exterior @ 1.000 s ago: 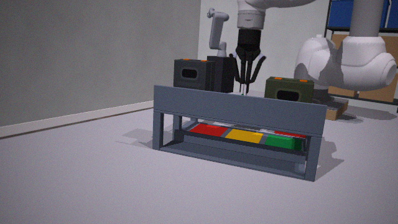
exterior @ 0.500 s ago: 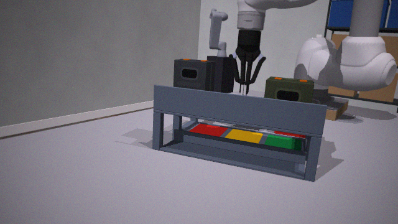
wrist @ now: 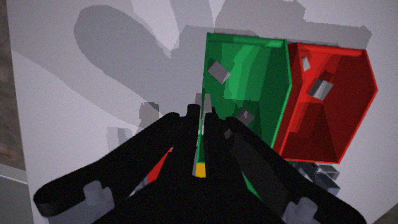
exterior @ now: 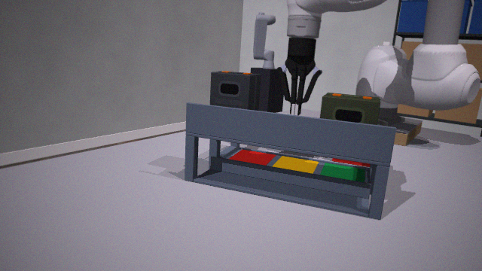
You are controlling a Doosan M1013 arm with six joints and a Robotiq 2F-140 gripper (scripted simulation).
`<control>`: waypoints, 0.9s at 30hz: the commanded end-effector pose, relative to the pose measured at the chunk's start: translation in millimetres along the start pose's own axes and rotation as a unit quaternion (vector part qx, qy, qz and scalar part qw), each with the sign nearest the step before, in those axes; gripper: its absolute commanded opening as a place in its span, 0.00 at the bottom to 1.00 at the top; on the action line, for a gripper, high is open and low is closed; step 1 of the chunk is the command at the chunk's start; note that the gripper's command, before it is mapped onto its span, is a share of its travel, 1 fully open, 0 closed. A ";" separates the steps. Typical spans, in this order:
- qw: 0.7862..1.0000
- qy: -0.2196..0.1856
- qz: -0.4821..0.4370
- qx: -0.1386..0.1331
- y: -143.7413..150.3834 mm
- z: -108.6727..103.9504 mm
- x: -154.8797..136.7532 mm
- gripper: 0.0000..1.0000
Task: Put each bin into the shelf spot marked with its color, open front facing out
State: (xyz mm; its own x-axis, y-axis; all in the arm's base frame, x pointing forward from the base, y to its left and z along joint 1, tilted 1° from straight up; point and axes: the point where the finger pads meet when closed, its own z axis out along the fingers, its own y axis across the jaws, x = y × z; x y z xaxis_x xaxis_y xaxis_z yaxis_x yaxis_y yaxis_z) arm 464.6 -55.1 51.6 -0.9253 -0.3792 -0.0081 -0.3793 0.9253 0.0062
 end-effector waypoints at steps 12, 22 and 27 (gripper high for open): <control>1.000 0.000 0.000 0.000 0.0 4.2 0.0 0.10; 1.000 0.000 0.000 0.000 0.0 7.2 0.0 0.10; 1.000 0.000 0.000 0.000 0.1 9.0 0.0 0.10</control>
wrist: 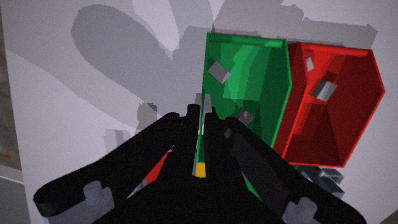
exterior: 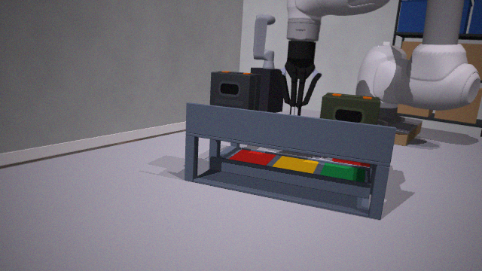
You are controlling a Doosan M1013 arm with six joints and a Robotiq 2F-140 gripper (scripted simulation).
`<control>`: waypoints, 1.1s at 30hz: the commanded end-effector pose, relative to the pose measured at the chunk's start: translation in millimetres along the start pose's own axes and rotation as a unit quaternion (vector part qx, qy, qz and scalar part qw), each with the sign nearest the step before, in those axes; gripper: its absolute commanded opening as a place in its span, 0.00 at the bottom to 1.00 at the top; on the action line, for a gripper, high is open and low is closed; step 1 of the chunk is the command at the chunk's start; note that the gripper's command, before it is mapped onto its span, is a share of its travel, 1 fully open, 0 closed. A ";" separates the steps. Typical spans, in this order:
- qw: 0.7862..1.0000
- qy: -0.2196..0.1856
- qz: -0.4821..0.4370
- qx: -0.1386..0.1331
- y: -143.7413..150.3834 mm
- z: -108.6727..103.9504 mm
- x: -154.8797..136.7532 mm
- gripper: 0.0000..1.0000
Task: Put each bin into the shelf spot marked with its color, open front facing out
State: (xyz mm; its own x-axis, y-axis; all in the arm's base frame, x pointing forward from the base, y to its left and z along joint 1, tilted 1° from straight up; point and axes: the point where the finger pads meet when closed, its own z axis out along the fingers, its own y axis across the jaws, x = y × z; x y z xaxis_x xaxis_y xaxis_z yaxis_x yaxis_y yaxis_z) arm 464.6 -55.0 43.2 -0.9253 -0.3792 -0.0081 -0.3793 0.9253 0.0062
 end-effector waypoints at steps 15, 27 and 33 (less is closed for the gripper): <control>1.000 0.000 0.000 0.000 0.0 5.3 0.0 0.10; 1.000 0.000 0.000 0.000 0.1 8.2 0.0 0.10; 1.000 0.000 0.000 0.000 0.1 9.7 0.0 0.10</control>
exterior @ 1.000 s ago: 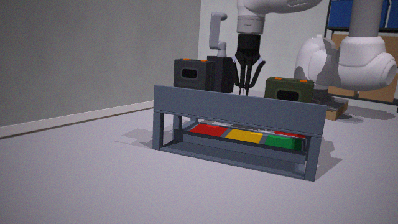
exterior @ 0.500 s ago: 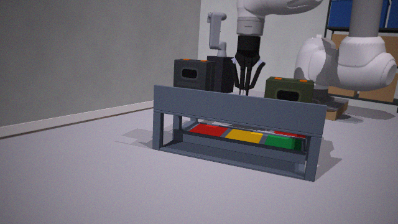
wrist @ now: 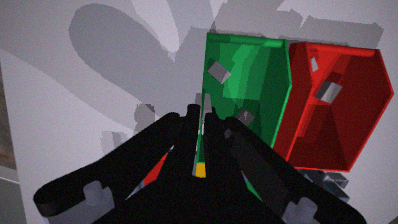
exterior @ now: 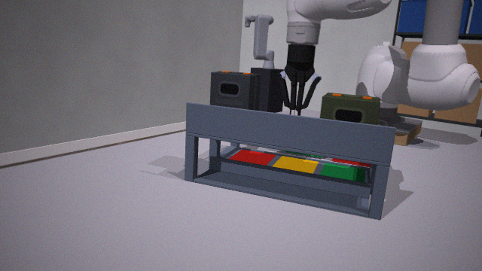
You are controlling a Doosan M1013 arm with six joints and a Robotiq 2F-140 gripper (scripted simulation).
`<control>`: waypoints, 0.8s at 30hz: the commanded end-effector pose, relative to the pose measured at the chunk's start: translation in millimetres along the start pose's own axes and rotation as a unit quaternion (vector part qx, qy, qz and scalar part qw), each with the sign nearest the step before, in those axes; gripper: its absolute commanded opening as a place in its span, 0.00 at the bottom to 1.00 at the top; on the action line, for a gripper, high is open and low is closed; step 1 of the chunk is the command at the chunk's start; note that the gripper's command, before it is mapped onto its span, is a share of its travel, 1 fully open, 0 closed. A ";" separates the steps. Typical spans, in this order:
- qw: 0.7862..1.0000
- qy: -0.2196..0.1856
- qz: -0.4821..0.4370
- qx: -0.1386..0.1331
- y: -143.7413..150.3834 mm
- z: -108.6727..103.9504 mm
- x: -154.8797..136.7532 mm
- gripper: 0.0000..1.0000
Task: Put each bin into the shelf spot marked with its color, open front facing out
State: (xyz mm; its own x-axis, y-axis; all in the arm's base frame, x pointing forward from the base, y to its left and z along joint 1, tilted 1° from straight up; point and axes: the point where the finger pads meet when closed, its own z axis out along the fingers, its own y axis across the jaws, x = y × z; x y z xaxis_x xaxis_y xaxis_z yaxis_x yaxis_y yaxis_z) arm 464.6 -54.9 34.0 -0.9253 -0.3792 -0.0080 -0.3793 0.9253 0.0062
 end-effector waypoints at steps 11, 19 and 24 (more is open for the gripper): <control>1.000 0.000 0.000 0.000 0.0 2.1 0.0 0.10; 1.000 0.000 0.000 0.000 0.0 3.1 0.0 0.10; 1.000 0.000 0.000 0.000 0.0 3.5 0.0 0.10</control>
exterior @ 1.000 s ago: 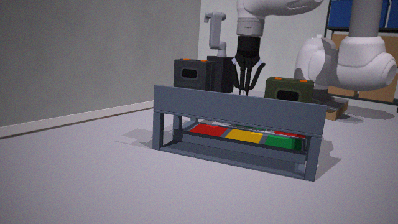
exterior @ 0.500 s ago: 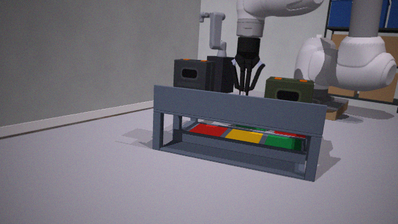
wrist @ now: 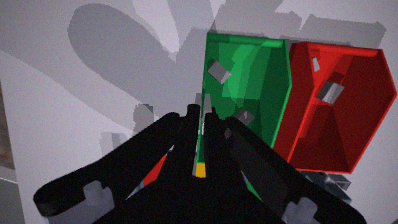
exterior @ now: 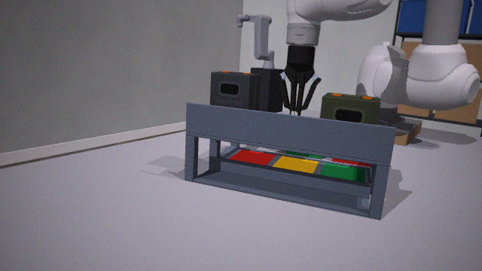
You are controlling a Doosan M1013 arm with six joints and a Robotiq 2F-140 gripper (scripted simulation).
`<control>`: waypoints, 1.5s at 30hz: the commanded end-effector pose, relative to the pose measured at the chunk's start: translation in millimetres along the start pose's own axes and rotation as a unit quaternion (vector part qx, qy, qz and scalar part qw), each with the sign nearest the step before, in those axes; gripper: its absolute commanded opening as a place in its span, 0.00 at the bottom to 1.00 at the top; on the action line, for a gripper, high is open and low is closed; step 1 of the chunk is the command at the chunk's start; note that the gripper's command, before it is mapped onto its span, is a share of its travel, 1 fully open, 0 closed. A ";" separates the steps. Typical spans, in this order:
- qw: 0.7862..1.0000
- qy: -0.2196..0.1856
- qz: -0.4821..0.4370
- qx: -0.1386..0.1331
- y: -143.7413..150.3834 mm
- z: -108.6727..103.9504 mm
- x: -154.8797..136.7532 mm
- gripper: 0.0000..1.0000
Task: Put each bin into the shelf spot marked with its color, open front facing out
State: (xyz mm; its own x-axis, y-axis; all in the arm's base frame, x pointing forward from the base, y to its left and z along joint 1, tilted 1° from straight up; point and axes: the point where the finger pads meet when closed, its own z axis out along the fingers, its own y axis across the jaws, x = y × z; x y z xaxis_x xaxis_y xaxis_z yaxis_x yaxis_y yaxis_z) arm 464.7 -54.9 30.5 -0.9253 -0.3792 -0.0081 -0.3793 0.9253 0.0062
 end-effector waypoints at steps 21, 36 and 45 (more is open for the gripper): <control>1.000 0.000 0.000 0.000 0.0 0.5 0.0 0.10; 1.000 0.000 0.000 0.000 0.0 0.4 0.0 0.24; 1.000 0.000 0.000 0.000 0.0 0.4 0.0 0.24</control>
State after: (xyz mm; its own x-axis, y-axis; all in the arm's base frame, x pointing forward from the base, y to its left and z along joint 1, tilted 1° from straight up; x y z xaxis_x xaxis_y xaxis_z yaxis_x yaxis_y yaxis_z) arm 464.7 -54.9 30.1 -0.9253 -0.3792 -0.0081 -0.3793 0.9253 0.0061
